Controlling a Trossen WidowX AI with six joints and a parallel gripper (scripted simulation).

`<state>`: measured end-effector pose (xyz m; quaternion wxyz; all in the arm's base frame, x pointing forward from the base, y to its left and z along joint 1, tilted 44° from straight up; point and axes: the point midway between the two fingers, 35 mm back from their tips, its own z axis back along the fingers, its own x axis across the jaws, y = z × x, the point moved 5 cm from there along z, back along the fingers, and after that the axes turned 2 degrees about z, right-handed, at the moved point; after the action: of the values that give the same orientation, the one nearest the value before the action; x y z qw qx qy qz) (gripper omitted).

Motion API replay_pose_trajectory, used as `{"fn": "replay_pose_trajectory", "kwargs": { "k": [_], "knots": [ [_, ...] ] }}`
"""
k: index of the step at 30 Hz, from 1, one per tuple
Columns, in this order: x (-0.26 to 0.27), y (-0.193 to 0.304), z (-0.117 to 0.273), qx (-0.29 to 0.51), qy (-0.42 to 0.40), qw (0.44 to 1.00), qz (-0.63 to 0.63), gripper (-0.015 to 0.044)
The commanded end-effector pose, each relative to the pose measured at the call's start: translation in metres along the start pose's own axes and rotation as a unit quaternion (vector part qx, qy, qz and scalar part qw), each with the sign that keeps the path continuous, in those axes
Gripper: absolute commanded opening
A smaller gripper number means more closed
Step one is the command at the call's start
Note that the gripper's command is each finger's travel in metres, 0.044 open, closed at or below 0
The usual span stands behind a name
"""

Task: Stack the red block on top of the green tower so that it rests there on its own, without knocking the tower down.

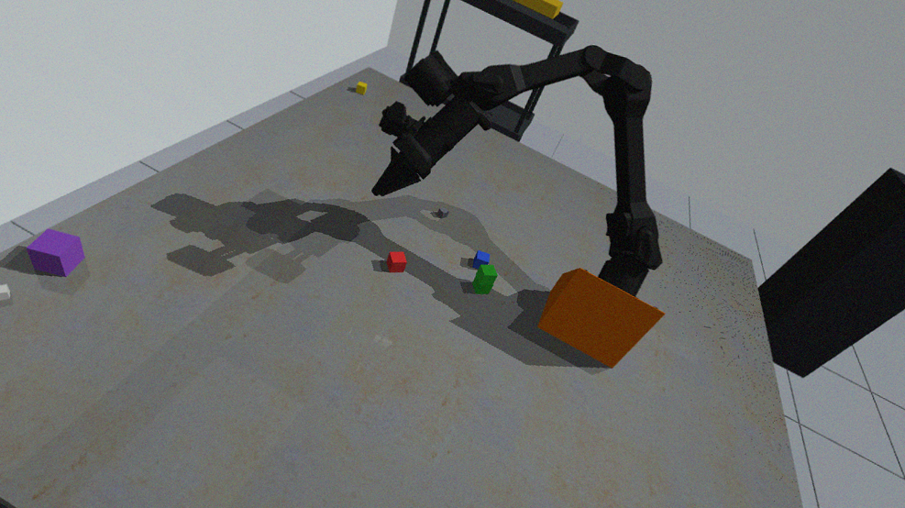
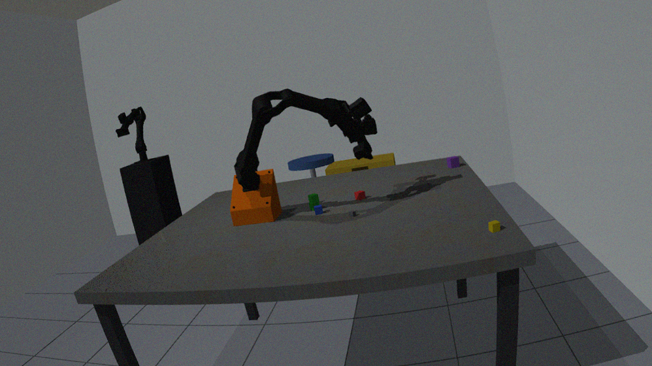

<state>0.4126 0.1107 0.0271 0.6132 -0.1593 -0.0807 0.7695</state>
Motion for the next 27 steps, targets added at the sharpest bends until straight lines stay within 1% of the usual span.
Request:
{"fn": "replay_pose_trajectory", "kwargs": {
  "k": [1, 6, 11, 14, 22, 27],
  "knots": [
    [-0.005, 0.014, -0.019, 0.088, 0.077, 0.990, 0.078, 0.0440],
    [-0.012, 0.032, -0.033, 0.191, 0.154, 0.953, 0.177, 0.0440],
    [-0.019, 0.046, -0.040, 0.285, 0.215, 0.891, 0.281, 0.0440],
    [-0.017, 0.053, -0.040, 0.297, 0.221, 0.881, 0.295, 0.0440],
    [-0.020, 0.052, -0.040, 0.297, 0.221, 0.881, 0.295, 0.0440],
    [-0.034, 0.061, -0.058, 0.297, 0.222, 0.881, 0.295, 0.0440]
  ]
}}
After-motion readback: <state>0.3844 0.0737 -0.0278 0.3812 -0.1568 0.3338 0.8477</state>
